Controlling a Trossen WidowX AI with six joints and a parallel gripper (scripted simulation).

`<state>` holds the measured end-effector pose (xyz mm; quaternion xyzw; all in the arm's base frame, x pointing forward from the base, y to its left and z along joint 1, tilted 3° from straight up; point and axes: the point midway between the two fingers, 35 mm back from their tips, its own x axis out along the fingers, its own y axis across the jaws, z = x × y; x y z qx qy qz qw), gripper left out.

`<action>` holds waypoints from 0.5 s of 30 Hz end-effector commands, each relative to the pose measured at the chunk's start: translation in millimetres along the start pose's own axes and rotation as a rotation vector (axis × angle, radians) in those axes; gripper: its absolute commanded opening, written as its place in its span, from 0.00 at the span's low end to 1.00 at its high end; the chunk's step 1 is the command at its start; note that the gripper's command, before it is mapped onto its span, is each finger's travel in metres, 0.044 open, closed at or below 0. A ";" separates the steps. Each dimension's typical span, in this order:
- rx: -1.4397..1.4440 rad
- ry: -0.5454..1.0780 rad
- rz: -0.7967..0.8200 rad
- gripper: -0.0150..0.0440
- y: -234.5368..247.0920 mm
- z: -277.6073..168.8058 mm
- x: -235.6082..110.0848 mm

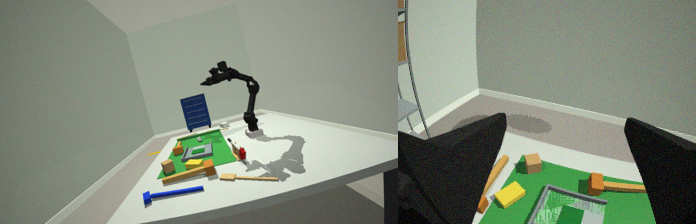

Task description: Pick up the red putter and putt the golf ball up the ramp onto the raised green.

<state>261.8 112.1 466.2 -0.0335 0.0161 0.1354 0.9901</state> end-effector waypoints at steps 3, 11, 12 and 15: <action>-0.086 0.072 0.029 1.00 7.1 -21.0 12.6; -0.508 0.448 0.275 1.00 37.1 -145.5 53.8; -0.558 0.496 0.321 1.00 40.1 -163.0 55.5; -0.690 0.630 0.473 1.00 47.9 -214.1 55.0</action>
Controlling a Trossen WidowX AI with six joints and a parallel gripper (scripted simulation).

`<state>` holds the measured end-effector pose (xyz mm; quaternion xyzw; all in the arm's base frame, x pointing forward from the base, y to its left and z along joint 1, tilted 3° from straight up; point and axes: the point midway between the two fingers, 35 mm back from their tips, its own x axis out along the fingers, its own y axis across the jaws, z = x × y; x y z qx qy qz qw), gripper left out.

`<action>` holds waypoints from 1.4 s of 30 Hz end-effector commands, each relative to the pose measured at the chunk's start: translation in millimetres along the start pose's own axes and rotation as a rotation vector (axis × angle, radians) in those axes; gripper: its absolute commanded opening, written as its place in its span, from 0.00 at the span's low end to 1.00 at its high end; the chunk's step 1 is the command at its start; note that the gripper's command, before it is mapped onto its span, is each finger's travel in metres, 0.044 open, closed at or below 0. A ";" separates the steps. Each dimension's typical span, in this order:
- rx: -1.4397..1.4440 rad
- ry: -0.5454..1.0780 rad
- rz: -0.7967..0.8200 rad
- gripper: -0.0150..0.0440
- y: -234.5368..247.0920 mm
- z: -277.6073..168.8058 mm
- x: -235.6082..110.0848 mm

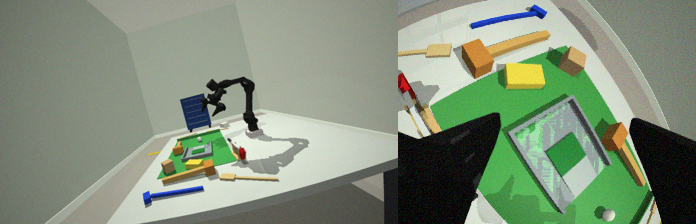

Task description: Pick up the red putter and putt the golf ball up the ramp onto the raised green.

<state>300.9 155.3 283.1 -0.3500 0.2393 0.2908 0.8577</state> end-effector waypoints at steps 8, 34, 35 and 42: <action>-0.426 0.259 0.591 1.00 102.1 -109.7 57.9; -0.491 0.276 0.749 1.00 151.2 -162.0 86.0; -0.491 0.276 0.749 1.00 151.3 -162.2 86.2; -0.491 0.276 0.749 1.00 154.7 -167.0 91.7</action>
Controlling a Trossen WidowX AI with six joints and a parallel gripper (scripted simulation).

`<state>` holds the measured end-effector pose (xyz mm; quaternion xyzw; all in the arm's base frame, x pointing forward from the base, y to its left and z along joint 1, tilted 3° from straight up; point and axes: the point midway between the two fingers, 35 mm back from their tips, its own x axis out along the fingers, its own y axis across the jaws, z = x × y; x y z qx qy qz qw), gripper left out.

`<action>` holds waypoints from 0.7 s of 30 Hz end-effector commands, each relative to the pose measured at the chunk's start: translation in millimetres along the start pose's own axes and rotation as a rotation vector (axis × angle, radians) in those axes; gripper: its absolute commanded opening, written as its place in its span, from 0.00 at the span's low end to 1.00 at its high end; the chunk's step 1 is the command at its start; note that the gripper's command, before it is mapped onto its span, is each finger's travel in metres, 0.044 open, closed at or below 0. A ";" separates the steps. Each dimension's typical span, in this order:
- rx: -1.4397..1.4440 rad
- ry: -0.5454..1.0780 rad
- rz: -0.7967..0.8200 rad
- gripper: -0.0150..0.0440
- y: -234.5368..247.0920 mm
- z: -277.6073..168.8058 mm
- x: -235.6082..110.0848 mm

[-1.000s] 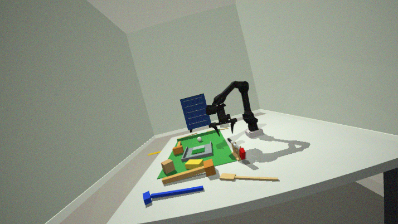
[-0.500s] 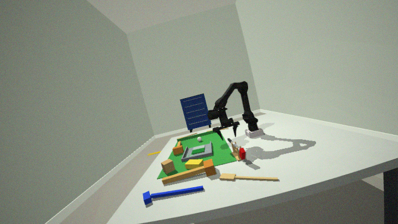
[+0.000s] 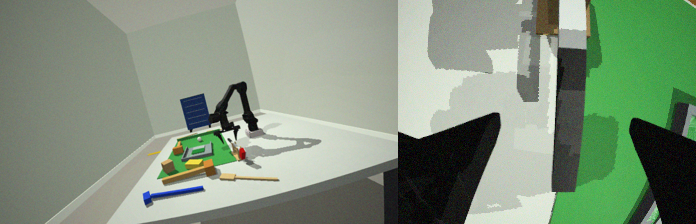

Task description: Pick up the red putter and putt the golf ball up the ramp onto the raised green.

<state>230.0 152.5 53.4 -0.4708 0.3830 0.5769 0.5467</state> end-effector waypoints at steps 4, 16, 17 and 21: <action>0.003 -0.002 0.008 1.00 1.4 -2.6 11.0; 0.002 0.001 0.003 0.78 0.9 -4.6 16.3; 0.002 0.001 0.003 0.73 0.9 -4.6 16.3; 0.002 0.001 0.003 0.56 0.9 -4.6 16.3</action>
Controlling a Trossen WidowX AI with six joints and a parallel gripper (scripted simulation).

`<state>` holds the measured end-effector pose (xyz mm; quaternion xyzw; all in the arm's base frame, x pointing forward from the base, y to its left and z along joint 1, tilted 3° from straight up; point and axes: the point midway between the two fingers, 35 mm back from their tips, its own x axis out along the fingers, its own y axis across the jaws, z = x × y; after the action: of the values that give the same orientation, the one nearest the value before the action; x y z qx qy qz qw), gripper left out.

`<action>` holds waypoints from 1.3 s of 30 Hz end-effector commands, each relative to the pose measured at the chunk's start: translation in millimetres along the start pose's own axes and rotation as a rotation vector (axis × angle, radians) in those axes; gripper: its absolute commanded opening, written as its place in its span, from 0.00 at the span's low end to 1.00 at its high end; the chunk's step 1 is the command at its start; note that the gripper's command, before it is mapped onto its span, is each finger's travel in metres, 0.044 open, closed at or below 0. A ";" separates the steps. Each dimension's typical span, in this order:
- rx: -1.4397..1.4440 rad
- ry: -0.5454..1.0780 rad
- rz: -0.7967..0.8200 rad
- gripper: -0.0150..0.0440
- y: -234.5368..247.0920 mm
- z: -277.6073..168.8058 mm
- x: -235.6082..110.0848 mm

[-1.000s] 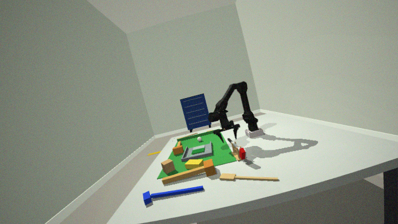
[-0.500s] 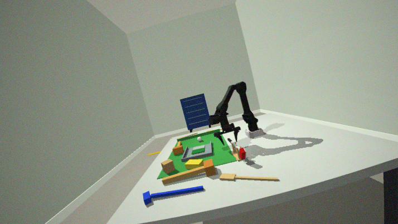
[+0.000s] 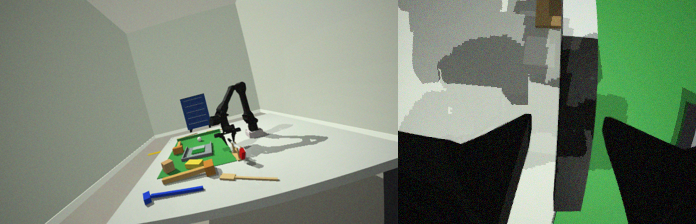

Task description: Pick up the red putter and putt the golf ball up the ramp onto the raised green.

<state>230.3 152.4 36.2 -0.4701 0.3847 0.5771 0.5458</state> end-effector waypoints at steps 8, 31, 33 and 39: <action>0.000 0.000 0.000 0.33 0.0 0.1 -0.3; 0.000 0.000 0.000 0.25 -1.5 25.0 -93.0; 0.000 0.000 0.000 0.25 -0.7 25.7 -97.1; 0.100 0.023 -0.016 0.25 -16.8 5.1 -94.7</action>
<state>234.3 141.6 127.8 -0.4618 0.4023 0.5627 0.5552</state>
